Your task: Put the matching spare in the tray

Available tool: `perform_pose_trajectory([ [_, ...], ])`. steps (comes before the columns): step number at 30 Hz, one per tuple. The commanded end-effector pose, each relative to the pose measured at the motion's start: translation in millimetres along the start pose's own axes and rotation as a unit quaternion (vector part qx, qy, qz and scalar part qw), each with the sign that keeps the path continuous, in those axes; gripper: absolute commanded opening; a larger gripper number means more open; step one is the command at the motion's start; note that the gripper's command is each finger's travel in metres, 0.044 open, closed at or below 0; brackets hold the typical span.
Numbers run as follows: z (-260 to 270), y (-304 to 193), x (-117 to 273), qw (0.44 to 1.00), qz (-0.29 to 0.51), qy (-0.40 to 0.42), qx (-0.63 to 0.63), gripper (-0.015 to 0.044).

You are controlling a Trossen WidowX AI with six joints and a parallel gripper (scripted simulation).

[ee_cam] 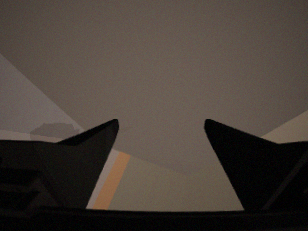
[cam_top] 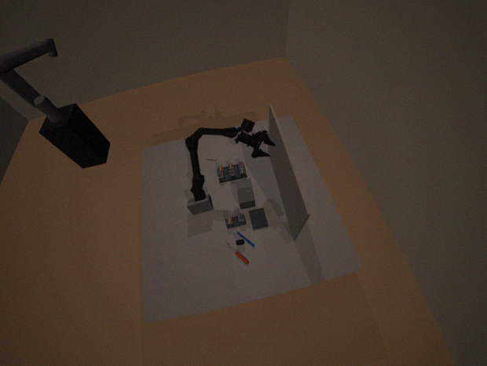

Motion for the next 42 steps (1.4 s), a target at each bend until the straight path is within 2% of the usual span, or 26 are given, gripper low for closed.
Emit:
perform_pose_trajectory([
  [1,8,-26,-27,0.990,0.018,0.122,-0.061,0.0440],
  [5,24,-58,-54,0.947,0.044,0.278,-0.153,0.0440],
  [8,37,-82,-68,0.891,0.064,0.384,-0.236,0.0440],
  [12,52,-117,-81,0.760,0.097,0.520,-0.378,0.0440],
  [14,56,-128,-84,0.707,0.108,0.555,-0.426,0.0440],
  [42,57,-129,-84,0.700,0.109,0.559,-0.432,0.0440],
])
Point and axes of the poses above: the point midway between the two fingers, 35 mm back from their tips, its own x axis back along the fingers, its own z axis across the jaws, y = z × x, the point moved 10 cm from there along x, back along the fingers, and after that the axes turned 12 degrees about x, right-handed, at the moved point
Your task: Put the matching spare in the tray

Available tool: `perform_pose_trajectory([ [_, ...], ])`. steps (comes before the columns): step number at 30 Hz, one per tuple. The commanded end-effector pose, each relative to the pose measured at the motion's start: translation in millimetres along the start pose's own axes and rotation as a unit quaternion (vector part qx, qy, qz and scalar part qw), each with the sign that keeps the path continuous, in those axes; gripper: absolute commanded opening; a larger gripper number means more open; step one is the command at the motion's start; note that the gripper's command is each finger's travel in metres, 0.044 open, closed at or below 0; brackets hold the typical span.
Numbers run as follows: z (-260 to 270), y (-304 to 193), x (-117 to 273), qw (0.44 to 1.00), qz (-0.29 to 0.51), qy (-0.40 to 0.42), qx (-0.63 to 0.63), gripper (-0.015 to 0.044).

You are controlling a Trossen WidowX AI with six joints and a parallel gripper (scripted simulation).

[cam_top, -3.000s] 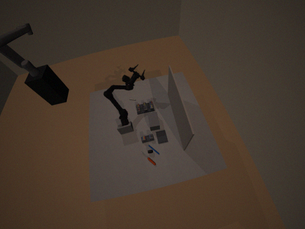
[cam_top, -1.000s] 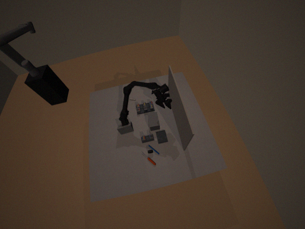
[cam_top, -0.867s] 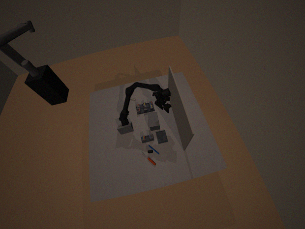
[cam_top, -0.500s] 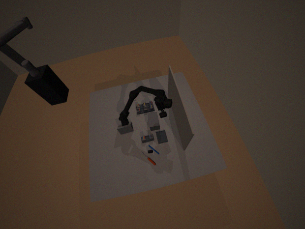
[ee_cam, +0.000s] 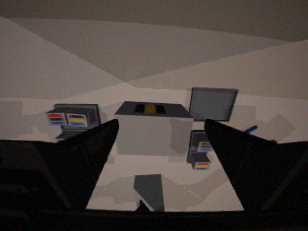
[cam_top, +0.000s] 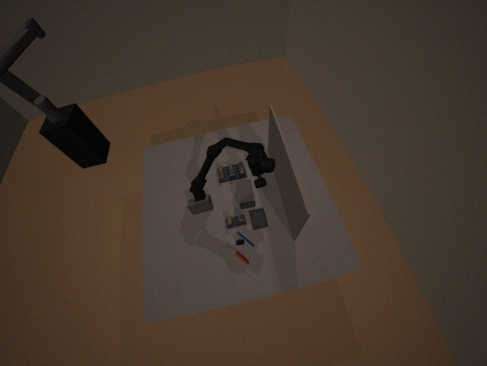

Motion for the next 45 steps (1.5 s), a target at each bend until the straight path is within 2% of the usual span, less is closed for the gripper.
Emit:
perform_pose_trajectory([
  [1,0,1,1,1.000,-0.003,0.002,-0.003,0.0440],
  [4,12,3,0,1.000,-0.002,0.001,0.024,0.0440],
  [11,128,5,-13,0.957,0.004,0.004,0.291,0.0440],
  [16,203,-19,-27,0.880,0.003,0.015,0.474,0.0440],
  [22,269,-65,-42,0.750,-0.007,0.036,0.660,0.0440],
  [24,275,-71,-44,0.734,-0.008,0.038,0.678,0.0440],
  [32,275,-71,-44,0.734,-0.008,0.038,0.678,0.0440],
  [37,271,-73,-67,0.734,-0.008,0.038,0.678,0.0309],
  [40,268,-75,-83,0.734,-0.009,0.038,0.678,0.0300],
  [45,268,-75,-84,0.734,-0.009,0.038,0.678,0.0300],
])
Point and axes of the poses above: the point midway between the two fingers, 35 mm back from their tips, its own x axis back along the fingers, its own z axis across the jaws, y = z × x, the point moved 10 cm from there along x, back along the fingers, and after that the axes turned 12 degrees about x, right-handed, at the moved point
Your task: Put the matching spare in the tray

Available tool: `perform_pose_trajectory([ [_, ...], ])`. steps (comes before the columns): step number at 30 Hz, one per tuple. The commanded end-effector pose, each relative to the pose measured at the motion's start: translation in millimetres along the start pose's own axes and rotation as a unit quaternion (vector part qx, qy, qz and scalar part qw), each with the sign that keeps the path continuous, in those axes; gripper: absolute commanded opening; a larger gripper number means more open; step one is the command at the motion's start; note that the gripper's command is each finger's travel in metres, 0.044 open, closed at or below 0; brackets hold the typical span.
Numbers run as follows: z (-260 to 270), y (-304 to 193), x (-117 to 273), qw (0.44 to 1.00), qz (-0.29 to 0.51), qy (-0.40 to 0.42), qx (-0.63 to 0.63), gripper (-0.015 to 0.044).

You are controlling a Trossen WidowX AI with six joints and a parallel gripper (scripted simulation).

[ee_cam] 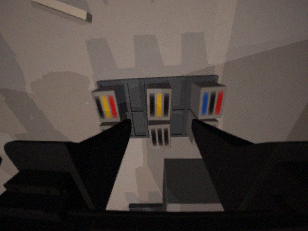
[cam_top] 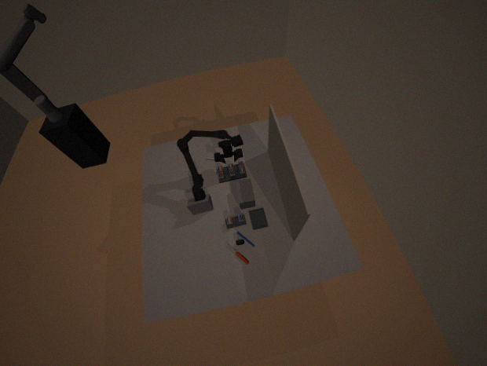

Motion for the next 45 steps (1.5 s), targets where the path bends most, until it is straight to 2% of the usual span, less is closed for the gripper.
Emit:
perform_pose_trajectory([
  [1,1,-1,-5,1.000,-0.003,0.000,-0.003,0.0300],
  [45,-2,0,-68,1.000,-0.002,0.000,-0.002,0.0300],
])
Point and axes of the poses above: the point midway between the two fingers, 35 mm back from their tips, its own x axis back along the fingers, its own z axis across the jaws, y = z × x, the point moved 10 cm from there along x, back along the fingers, and after that the axes turned 12 degrees about x, right-handed, at the moved point
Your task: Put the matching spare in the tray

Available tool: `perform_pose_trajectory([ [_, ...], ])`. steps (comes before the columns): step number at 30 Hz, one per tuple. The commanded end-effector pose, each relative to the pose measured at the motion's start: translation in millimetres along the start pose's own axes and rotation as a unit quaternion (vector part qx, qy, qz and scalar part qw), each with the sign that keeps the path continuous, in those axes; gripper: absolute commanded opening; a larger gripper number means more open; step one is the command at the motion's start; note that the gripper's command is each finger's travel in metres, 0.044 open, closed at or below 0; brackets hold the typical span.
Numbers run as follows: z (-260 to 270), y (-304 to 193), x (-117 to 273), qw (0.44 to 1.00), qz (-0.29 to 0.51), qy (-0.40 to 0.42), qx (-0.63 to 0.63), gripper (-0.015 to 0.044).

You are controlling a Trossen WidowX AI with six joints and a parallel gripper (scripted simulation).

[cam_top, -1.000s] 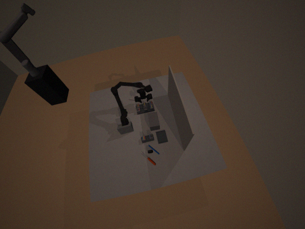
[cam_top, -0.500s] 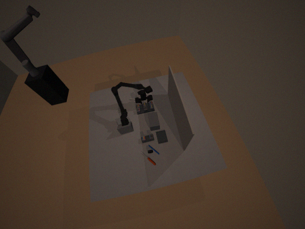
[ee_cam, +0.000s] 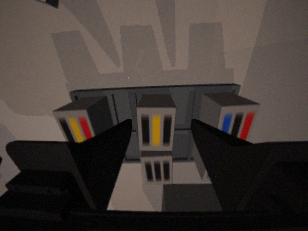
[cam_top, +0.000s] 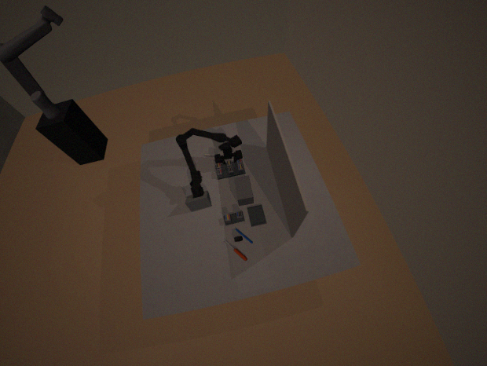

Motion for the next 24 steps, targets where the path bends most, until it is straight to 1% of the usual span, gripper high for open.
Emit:
perform_pose_trajectory([
  [1,2,-2,-9,1.000,0.003,0.003,-0.005,0.0300],
  [11,4,-1,-23,1.000,0.000,0.003,-0.006,0.0300],
  [24,4,-1,-24,1.000,0.000,0.003,-0.006,0.0300],
])
Point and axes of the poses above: the point midway between the two fingers, 35 mm back from their tips, its own x axis back along the fingers, its own z axis across the jaws, y = z × x, the point moved 10 cm from there along x, back along the fingers, and after that the axes turned 12 degrees about x, right-handed, at the moved point
